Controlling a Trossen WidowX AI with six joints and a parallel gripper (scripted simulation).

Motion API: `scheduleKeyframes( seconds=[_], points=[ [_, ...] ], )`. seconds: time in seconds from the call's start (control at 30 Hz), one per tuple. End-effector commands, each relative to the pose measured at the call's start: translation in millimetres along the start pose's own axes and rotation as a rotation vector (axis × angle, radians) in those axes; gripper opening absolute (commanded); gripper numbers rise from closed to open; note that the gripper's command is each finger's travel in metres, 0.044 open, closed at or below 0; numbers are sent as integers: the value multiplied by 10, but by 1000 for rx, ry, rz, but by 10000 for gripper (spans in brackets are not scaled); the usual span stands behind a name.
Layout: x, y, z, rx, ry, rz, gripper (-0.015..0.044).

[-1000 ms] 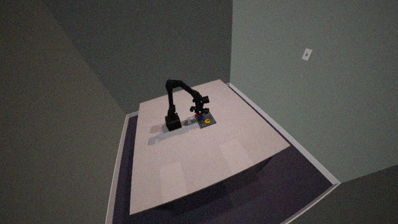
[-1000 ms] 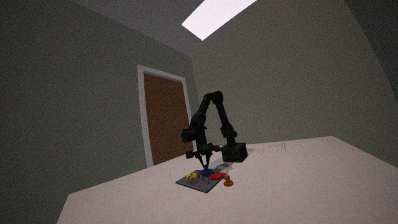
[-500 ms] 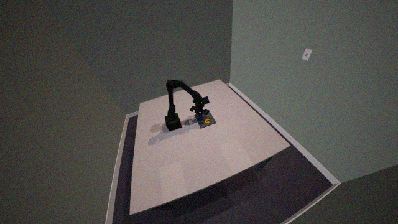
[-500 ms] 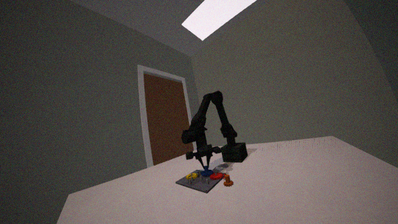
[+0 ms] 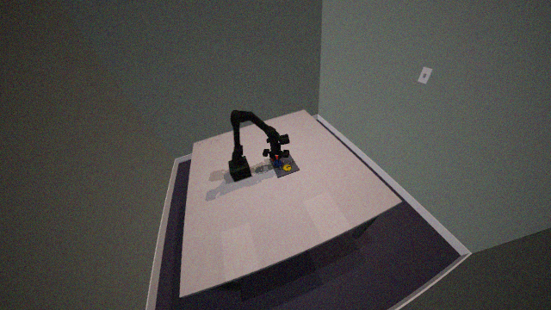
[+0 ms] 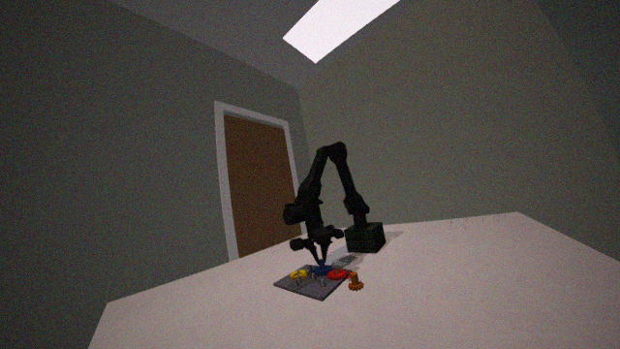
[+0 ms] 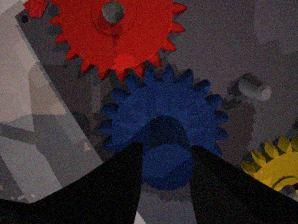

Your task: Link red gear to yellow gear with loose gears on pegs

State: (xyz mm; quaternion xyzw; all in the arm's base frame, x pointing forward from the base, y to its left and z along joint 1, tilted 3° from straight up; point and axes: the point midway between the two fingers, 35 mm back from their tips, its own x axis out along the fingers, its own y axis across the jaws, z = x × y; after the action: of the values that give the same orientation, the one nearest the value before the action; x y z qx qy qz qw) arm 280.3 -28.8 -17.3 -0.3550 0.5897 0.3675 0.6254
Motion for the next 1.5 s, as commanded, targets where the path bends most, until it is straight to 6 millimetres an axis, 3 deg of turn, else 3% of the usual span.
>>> scheduleKeyframes(
  seconds=[0.0,0.43,0.6,0.7,0.8,1.0,1.07,1.1,1.47],
  points=[
    [14,-3,-1,-32,-2,0,0],
    [48,3,11,125,-2,1,0],
    [-3,0,7,124,-2,0,131],
    [-3,0,7,124,-2,0,140],
    [-85,-7,9,124,-2,0,140],
    [-437,-5,8,124,-2,0,140],
    [-451,-4,7,124,-2,0,140],
    [-367,0,16,136,0,1,166],
    [-379,141,797,904,-7,5,440]
  ],
)
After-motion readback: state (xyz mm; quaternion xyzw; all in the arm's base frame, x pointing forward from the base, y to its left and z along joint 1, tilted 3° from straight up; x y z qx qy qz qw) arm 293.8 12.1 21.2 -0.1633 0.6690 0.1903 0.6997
